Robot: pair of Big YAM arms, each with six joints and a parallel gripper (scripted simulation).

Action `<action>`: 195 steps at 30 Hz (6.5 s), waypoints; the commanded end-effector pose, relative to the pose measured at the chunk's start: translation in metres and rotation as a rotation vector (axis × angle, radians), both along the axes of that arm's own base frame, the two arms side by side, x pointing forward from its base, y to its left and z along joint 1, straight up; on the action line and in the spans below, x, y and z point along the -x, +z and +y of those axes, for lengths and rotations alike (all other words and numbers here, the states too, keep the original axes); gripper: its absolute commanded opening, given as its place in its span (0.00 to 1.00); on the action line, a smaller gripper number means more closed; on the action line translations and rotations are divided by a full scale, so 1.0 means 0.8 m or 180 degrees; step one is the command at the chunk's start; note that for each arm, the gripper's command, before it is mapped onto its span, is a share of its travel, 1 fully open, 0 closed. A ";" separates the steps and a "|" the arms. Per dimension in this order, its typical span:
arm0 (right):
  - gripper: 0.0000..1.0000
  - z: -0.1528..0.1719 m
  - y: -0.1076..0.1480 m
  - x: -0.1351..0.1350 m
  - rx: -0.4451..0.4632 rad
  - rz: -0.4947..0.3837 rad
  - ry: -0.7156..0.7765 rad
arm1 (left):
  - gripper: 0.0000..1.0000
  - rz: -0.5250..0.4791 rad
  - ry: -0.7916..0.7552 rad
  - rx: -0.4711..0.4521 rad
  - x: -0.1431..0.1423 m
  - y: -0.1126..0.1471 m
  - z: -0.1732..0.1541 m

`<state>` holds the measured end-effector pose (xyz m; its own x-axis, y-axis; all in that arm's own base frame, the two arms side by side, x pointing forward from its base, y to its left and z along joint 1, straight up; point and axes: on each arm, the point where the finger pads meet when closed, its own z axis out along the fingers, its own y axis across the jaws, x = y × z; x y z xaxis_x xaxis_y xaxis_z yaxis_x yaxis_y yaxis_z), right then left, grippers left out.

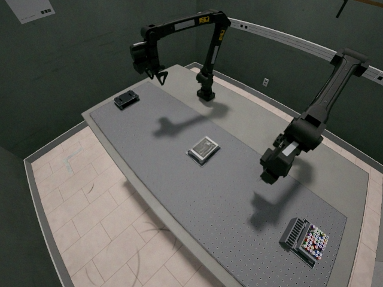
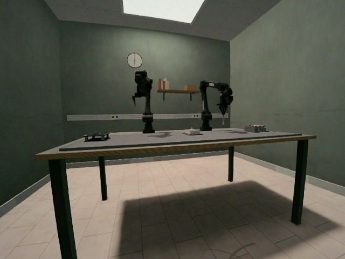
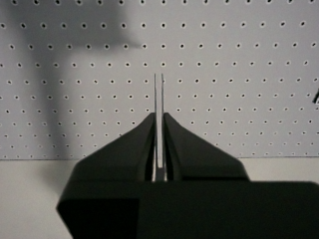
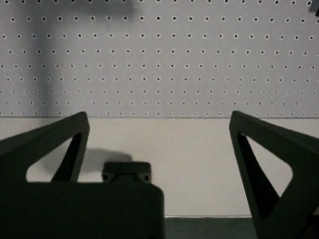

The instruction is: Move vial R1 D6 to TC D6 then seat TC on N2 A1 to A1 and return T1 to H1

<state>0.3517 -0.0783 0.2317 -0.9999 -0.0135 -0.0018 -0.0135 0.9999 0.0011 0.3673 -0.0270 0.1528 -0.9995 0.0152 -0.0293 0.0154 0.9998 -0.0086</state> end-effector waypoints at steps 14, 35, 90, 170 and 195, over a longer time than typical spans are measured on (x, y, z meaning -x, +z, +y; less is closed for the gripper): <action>1.00 -0.002 0.015 -0.009 0.0028 -0.0106 -0.0028 | 0.07 -0.0087 -0.0055 0.0007 -0.008 0.018 0.033; 1.00 -0.002 0.015 -0.009 0.0028 -0.0106 -0.0028 | 0.07 -0.0113 -0.0055 -0.0001 -0.025 0.023 0.075; 1.00 -0.002 0.015 -0.009 0.0028 -0.0106 -0.0028 | 0.07 0.0006 -0.0057 0.0010 -0.016 0.009 0.173; 1.00 -0.002 0.015 -0.009 0.0028 -0.0106 -0.0028 | 0.07 -0.0073 -0.0055 -0.0039 -0.033 0.025 0.335; 1.00 -0.002 0.015 -0.009 0.0028 -0.0106 -0.0028 | 0.07 -0.0086 -0.0102 -0.0051 -0.024 0.016 0.313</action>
<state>0.3517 -0.0783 0.2317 -0.9999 -0.0135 -0.0018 -0.0135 0.9999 0.0011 0.3802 0.2258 0.1556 -0.9993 0.0285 -0.0232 0.0288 0.9995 -0.0124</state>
